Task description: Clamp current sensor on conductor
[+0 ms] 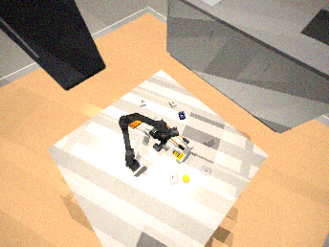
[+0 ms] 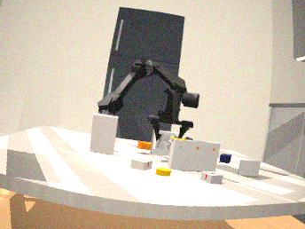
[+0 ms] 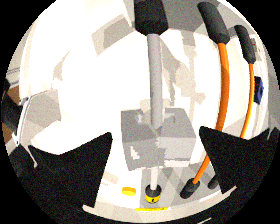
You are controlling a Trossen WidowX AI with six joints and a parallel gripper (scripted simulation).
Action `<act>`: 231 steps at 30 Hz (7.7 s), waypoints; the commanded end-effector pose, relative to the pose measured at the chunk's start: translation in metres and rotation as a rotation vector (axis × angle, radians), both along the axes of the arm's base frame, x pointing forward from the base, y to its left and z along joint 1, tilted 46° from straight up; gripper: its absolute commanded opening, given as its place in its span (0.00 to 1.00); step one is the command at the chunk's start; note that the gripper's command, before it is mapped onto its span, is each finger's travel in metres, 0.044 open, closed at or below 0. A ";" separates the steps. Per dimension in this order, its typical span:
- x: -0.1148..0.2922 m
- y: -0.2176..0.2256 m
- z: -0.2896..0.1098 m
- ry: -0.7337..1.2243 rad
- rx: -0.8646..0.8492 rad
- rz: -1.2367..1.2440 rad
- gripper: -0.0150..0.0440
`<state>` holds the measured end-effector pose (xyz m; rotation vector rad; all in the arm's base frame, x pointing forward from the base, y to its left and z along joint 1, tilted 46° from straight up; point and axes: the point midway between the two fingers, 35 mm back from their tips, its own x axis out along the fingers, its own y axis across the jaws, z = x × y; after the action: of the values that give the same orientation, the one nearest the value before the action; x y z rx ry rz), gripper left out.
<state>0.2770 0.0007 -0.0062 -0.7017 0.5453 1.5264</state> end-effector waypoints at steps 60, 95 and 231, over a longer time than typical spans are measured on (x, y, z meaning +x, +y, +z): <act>-0.001 0.018 -0.016 0.000 0.002 0.003 0.25; -0.001 0.018 -0.016 0.000 0.002 0.003 0.25; -0.001 0.007 -0.006 -0.010 0.013 -0.024 0.25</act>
<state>0.2747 0.0111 -0.0142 -0.6807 0.5384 1.5139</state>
